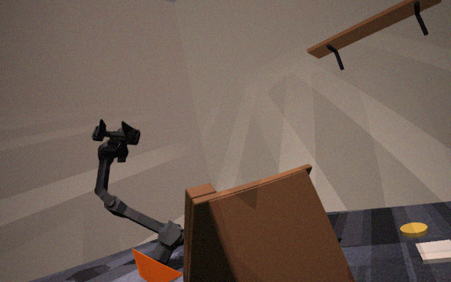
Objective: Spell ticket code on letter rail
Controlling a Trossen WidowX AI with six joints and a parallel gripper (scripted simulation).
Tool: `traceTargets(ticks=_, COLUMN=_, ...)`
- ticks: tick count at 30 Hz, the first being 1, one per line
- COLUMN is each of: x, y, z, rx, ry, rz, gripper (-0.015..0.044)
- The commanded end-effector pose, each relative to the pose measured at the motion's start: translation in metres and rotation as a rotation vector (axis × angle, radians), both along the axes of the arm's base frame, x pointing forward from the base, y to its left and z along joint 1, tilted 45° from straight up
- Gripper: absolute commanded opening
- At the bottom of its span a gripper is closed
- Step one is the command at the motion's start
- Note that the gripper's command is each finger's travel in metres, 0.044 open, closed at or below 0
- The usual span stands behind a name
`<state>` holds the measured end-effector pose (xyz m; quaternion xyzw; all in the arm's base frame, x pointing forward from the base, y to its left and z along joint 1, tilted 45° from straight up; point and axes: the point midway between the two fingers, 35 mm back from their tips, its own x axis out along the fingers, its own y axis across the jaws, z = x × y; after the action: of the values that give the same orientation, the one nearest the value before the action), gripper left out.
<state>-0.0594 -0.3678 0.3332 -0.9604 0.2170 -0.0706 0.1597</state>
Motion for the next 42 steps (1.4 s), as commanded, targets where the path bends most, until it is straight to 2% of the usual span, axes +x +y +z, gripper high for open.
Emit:
traceTargets(ticks=1, x=0.0, y=0.001, z=0.001, rx=-0.005, ry=0.003, rz=-0.002, gripper=0.0426)
traceTargets(ticks=2, x=-0.001, y=0.005, z=0.005, rx=-0.021, ry=0.01, rz=-0.009, gripper=0.044)
traceTargets(ticks=11, x=-0.005, y=0.083, z=0.055, rx=-0.397, ry=0.13, rz=-0.006, gripper=0.044)
traceTargets(ticks=17, x=0.017, y=0.175, z=0.089, rx=-0.849, ry=0.291, rz=0.041, gripper=0.044)
traceTargets(ticks=23, x=0.064, y=0.26, z=0.094, rx=-1.292, ry=0.472, rz=0.124, gripper=0.044)
traceTargets(ticks=28, x=0.116, y=0.316, z=0.075, rx=-1.641, ry=0.61, rz=0.241, gripper=0.044)
traceTargets(ticks=34, x=0.178, y=0.358, z=0.031, rx=-1.992, ry=0.707, rz=0.438, gripper=0.044)
traceTargets(ticks=42, x=0.245, y=0.38, z=-0.056, rx=-2.366, ry=0.649, rz=0.768, gripper=0.044)
